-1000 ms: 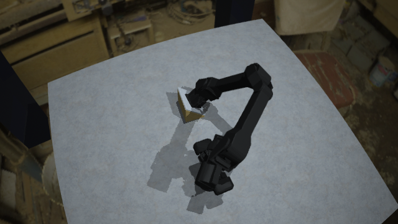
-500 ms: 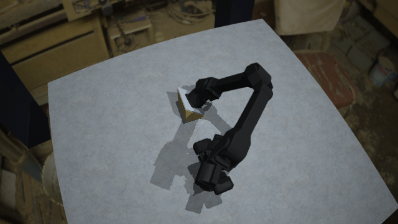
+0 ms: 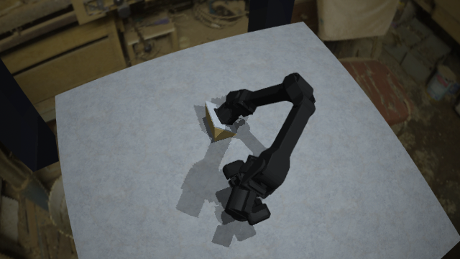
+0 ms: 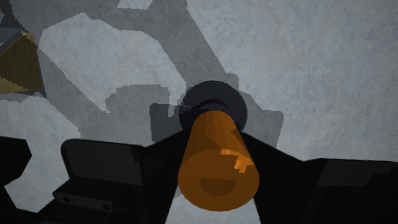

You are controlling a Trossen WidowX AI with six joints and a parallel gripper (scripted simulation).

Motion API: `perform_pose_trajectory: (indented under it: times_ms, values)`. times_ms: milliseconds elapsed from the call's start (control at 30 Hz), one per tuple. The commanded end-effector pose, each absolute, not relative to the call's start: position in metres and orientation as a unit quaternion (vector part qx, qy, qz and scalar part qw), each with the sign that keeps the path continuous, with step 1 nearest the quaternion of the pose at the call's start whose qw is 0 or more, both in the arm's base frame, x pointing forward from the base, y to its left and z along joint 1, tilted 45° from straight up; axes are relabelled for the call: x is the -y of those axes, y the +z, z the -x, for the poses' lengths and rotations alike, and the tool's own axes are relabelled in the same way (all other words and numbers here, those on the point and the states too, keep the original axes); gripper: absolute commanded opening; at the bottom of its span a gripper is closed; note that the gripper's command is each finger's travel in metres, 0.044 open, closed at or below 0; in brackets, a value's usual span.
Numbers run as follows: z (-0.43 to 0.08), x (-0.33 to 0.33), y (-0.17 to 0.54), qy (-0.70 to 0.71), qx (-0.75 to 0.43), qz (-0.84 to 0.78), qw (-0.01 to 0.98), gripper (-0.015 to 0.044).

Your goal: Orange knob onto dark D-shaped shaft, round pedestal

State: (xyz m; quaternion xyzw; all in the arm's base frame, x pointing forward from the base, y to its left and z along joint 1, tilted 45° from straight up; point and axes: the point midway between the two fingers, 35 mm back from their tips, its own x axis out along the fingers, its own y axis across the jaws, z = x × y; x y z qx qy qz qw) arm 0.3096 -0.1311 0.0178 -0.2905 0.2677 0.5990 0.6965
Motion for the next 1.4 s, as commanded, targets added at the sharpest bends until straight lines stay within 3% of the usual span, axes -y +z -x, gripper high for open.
perform_pose_trajectory:
  times_ms: [0, 1367]
  values:
    - [-0.3108, 0.1323, 0.0193, 0.608, -0.245, 0.317, 0.686, 0.0]
    - [-0.3113, 0.1331, 0.0191, 0.633, -0.168, 0.4, 0.641, 0.0]
